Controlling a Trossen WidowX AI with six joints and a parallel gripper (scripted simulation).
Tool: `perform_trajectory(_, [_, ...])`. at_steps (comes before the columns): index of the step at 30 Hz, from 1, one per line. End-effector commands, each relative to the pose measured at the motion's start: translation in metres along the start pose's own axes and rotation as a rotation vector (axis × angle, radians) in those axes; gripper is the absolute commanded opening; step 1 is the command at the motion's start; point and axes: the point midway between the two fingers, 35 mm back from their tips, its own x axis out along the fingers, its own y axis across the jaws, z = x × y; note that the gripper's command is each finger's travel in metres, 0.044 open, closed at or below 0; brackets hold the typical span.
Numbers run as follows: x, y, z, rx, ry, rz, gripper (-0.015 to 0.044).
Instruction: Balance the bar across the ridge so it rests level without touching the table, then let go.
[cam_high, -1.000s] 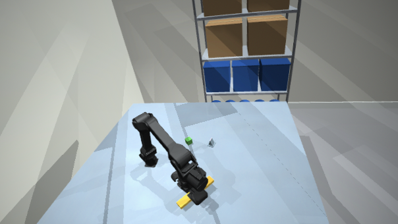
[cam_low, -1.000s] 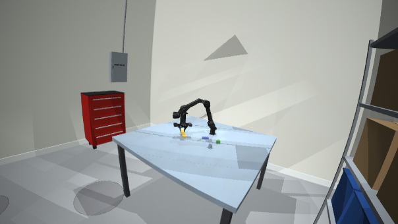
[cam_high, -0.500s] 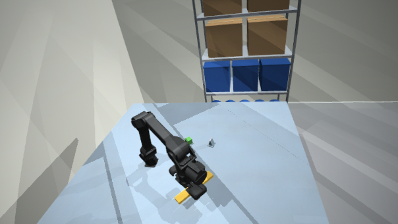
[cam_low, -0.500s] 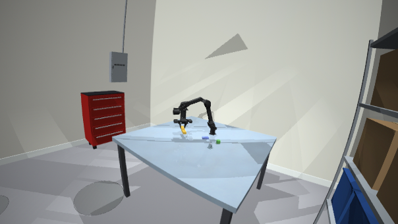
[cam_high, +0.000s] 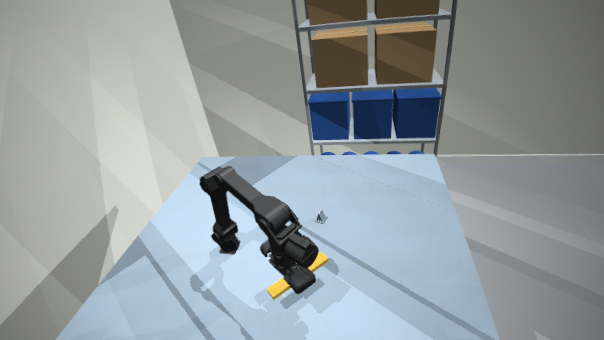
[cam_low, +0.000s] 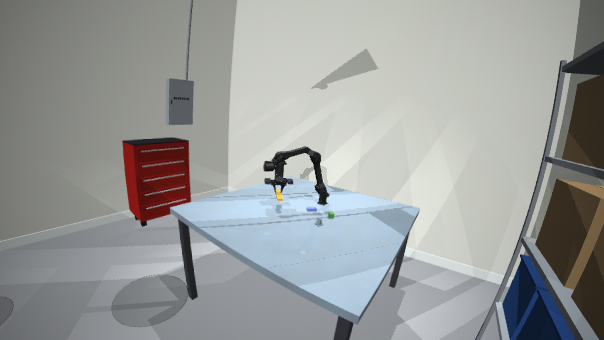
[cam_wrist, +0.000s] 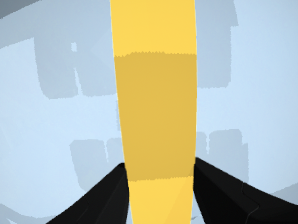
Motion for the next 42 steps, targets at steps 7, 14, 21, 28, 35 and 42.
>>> perform_trajectory(7, [-0.002,0.011,0.039,0.126,-0.006,0.002,0.0])
perform_trajectory(14, [-0.002,0.02,0.065,0.214,-0.008,0.003,0.0])
perform_trajectory(21, [-0.002,0.032,0.09,0.301,-0.01,0.005,0.0])
perform_trajectory(28, [-0.003,0.046,0.115,0.387,-0.012,0.007,0.0])
perform_trajectory(35, [-0.003,0.062,0.138,0.473,-0.013,0.009,0.0])
perform_trajectory(42, [-0.004,0.08,0.159,0.557,-0.014,0.012,0.0])
